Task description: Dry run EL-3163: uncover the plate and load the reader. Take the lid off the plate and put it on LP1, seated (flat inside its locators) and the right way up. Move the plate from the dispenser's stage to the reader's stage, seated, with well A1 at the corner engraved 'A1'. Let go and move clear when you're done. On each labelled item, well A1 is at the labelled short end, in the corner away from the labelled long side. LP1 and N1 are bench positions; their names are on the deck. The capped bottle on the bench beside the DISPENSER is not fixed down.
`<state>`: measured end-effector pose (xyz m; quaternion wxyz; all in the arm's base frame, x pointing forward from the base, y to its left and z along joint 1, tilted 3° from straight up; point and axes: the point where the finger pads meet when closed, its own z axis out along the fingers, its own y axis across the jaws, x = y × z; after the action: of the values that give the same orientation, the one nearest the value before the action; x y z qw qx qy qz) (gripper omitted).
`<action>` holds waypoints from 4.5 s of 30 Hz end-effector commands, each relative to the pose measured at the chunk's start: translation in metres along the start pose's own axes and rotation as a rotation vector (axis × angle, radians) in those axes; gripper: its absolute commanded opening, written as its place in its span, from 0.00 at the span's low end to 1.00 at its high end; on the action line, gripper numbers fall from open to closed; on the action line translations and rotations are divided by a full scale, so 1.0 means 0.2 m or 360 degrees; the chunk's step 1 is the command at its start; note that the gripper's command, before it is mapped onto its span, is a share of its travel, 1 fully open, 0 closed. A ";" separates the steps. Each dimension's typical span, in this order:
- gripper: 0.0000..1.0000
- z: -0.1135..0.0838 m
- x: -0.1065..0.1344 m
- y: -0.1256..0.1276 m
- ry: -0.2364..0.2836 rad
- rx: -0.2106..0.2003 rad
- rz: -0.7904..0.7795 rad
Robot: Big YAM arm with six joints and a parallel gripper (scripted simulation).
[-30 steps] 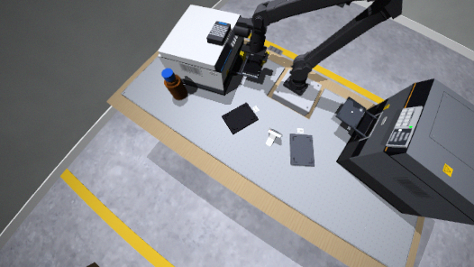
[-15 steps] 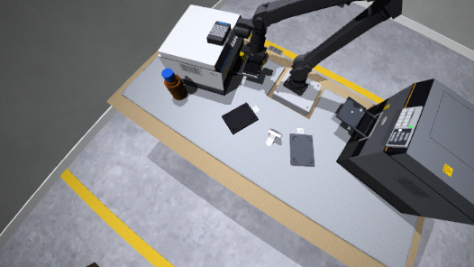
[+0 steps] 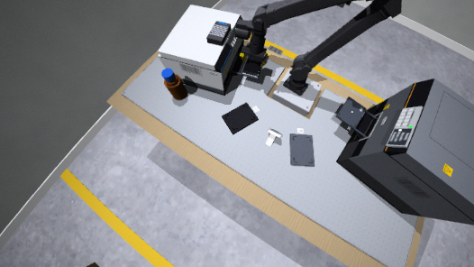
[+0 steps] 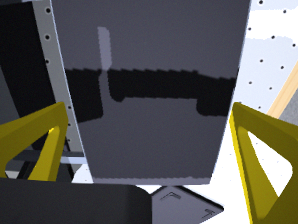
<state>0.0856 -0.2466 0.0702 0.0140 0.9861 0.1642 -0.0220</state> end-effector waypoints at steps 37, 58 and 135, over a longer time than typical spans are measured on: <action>0.85 -0.01 -0.02 0.00 -0.0004 -0.0010 -0.0009; 0.85 -0.01 -0.02 0.00 -0.0004 -0.0010 -0.0009; 0.85 -0.23 0.01 0.08 -0.0001 -0.0084 0.0012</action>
<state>0.0850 -0.2417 0.0893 0.0079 0.9861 0.1643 -0.0234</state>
